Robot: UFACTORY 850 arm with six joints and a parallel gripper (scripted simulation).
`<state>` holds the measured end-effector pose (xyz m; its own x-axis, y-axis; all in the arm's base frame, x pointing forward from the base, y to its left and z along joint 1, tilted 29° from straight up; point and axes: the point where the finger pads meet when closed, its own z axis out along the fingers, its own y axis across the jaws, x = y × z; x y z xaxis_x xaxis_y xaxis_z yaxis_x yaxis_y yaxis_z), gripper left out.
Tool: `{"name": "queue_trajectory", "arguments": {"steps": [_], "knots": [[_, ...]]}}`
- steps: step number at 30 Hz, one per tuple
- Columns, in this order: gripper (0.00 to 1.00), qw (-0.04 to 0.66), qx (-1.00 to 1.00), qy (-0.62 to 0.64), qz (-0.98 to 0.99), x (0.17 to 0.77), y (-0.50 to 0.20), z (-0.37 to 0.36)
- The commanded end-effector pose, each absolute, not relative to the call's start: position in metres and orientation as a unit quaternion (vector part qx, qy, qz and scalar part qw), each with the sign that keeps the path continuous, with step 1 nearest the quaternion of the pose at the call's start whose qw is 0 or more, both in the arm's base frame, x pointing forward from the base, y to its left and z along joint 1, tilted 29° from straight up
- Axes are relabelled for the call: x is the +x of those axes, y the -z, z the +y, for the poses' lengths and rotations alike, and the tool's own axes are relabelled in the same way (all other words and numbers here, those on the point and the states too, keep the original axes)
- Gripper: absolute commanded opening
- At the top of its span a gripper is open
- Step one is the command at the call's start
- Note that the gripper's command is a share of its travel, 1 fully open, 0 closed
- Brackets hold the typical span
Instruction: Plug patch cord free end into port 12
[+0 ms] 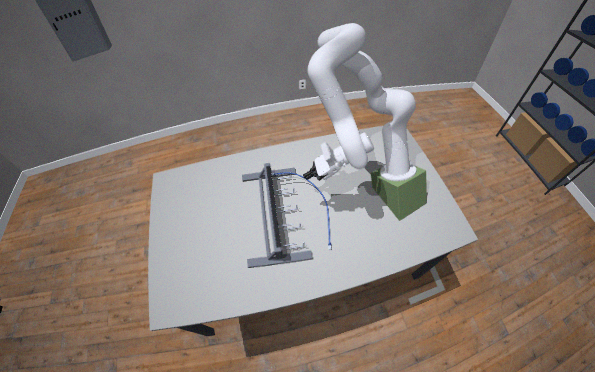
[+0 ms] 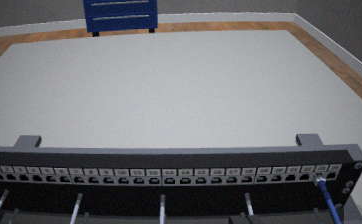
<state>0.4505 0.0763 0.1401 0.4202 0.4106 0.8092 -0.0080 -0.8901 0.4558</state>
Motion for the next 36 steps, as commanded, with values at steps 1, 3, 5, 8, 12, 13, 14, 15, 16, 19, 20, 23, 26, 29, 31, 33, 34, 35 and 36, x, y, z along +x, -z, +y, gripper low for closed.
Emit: {"name": "queue_trajectory", "arguments": {"steps": [1,3,5,8,12,13,14,15,16,19,20,23,26,29,31,33,34,35,36], "knots": [[0.0,0.199,0.818,-0.525,0.123,0.449,-0.141,0.077],[0.0,0.199,0.818,-0.525,0.123,0.449,-0.141,0.077],[0.0,0.199,0.818,-0.525,0.123,0.449,-0.142,0.077],[0.0,0.199,0.818,-0.525,0.123,0.449,-0.143,0.075],[0.0,0.199,0.818,-0.525,0.123,0.449,-0.147,0.067],[0.0,0.199,0.818,-0.525,0.123,0.449,-0.148,0.064],[0.0,0.199,0.818,-0.525,0.123,0.449,-0.15,0.06],[0.0,0.199,0.818,-0.525,0.123,0.449,-0.152,0.056],[0.0,0.199,0.818,-0.525,0.123,0.448,-0.154,0.052],[0.0,0.199,0.818,-0.525,0.123,0.448,-0.161,0.039],[0.0,0.199,0.818,-0.525,0.123,0.448,-0.161,0.039],[0.0,0.199,0.818,-0.525,0.123,0.448,-0.166,0.03],[0.0,0.199,0.818,-0.525,0.123,0.448,-0.172,0.017],[0.0,0.199,0.818,-0.525,0.123,0.448,-0.178,0.005],[0.0,0.199,0.818,-0.525,0.123,0.448,-0.181,-0.001],[0.0,0.199,0.818,-0.525,0.123,0.448,-0.184,-0.006],[0.0,0.199,0.818,-0.525,0.123,0.448,-0.185,-0.008],[0.0,0.199,0.818,-0.525,0.123,0.448,-0.186,-0.009],[0.0,0.199,0.818,-0.525,0.123,0.448,-0.186,-0.01]]}}
